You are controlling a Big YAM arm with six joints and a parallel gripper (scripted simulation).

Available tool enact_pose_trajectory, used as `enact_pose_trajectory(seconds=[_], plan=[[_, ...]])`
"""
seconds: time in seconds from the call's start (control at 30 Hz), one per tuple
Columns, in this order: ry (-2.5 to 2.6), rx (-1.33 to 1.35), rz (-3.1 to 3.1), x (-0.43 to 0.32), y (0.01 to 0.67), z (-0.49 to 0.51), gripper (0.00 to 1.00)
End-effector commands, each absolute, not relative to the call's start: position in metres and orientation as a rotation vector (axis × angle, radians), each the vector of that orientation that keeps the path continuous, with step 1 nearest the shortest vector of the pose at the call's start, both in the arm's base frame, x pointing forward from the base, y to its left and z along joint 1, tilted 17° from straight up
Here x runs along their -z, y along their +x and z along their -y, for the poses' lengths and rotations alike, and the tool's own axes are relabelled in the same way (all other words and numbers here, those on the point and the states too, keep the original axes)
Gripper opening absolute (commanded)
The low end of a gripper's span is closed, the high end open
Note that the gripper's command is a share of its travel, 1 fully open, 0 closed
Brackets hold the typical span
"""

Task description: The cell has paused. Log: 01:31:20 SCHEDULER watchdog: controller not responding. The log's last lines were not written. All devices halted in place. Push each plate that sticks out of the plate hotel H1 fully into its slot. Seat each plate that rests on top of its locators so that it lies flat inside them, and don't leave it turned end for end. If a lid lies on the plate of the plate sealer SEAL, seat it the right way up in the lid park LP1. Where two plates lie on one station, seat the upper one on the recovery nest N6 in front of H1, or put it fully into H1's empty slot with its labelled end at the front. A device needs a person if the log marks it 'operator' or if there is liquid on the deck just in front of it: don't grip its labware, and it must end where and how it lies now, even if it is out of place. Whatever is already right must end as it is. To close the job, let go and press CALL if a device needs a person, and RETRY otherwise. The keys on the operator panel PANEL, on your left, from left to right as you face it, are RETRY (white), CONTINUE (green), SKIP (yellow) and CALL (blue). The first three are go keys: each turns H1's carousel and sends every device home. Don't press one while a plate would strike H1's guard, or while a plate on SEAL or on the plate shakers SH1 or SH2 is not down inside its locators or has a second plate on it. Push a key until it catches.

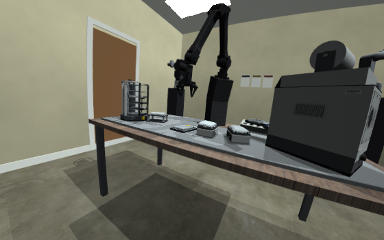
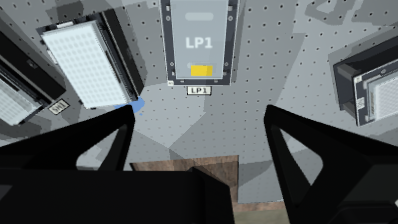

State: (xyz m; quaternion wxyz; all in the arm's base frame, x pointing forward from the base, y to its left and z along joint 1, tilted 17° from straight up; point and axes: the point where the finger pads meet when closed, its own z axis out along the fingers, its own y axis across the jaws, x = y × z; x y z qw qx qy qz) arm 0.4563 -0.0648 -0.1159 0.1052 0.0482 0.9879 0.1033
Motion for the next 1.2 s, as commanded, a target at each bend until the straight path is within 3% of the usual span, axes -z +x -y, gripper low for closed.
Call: enact_pose_trajectory(seconds=[0.0,1.17], plan=[[0.144,-0.306,-2.912,0.104,0.449,0.072,1.0],[0.138,-0.316,-2.938,0.111,0.443,0.068,1.0]])
